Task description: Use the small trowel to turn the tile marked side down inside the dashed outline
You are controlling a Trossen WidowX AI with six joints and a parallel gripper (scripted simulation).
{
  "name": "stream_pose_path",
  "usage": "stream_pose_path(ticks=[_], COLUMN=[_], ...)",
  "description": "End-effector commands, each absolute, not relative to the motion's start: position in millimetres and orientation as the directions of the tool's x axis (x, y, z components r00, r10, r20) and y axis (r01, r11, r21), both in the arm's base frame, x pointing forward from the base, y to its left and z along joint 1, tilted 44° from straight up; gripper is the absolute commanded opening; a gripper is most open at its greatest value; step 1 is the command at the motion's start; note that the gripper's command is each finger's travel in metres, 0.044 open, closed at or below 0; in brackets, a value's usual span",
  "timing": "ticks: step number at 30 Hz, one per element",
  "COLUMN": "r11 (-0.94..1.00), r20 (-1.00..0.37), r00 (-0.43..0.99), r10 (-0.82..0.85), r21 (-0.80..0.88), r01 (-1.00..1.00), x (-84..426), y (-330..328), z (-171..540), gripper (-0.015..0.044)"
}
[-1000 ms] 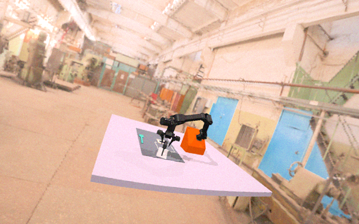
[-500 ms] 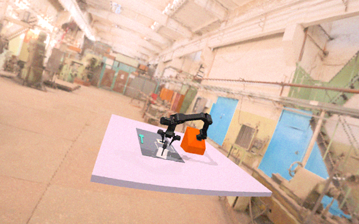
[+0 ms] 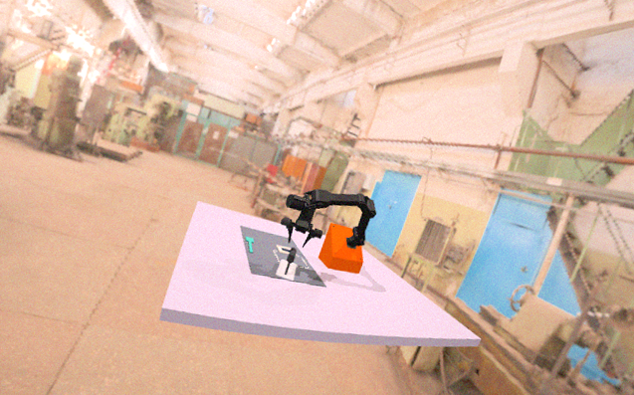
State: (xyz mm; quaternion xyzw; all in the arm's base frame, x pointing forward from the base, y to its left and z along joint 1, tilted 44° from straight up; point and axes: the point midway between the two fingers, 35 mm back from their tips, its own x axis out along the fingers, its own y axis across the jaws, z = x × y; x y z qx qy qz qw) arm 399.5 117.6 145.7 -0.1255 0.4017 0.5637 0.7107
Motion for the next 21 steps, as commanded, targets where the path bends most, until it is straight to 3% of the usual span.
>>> stream_pose_path(ticks=[1,21], r11=[0.362,0.735], r20=[-0.718,-0.783], r00=[0.048,0.139], r10=[0.694,0.607], r21=[0.29,0.486], r01=[-0.886,-0.472], x=[399.5,395.0], y=[117.6,129.7], z=[148.4,141.4], gripper=[0.03,0.03])
